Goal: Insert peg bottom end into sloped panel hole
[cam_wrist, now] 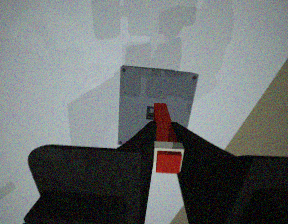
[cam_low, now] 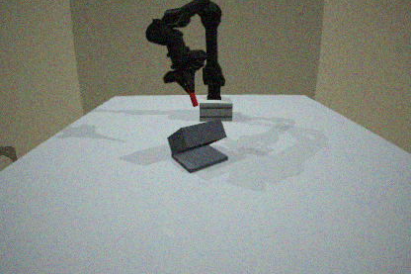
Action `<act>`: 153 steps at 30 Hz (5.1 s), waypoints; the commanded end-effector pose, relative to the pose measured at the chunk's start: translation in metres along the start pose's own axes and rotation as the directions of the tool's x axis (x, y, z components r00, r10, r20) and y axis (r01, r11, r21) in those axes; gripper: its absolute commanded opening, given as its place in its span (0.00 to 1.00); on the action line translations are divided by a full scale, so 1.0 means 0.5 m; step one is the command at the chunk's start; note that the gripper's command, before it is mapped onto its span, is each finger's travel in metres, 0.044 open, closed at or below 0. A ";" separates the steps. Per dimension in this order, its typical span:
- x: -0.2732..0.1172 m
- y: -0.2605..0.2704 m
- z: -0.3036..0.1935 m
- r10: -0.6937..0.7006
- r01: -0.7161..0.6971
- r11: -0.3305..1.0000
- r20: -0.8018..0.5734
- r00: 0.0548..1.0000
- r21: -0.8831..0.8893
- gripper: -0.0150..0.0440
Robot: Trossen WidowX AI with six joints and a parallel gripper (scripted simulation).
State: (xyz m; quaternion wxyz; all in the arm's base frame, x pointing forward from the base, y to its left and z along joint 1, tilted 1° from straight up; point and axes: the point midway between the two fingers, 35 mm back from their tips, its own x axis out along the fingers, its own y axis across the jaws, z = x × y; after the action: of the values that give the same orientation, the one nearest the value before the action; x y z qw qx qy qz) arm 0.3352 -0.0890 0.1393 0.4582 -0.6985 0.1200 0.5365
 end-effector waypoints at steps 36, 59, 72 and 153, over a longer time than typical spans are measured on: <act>0.052 0.021 -0.049 -0.075 0.078 0.996 -0.059 0.995 0.051 0.25; 0.097 0.020 -0.053 -0.080 0.083 0.995 -0.063 0.995 0.054 0.25; 0.102 0.017 -0.053 -0.086 0.089 0.995 -0.065 0.994 0.047 0.25; 0.168 0.015 -0.058 -0.087 0.090 0.995 -0.065 0.994 0.047 0.25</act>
State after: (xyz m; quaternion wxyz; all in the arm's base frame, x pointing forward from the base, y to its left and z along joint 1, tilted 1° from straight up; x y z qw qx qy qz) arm 0.3815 -0.0878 0.0656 0.4943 -0.7087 0.1133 0.4904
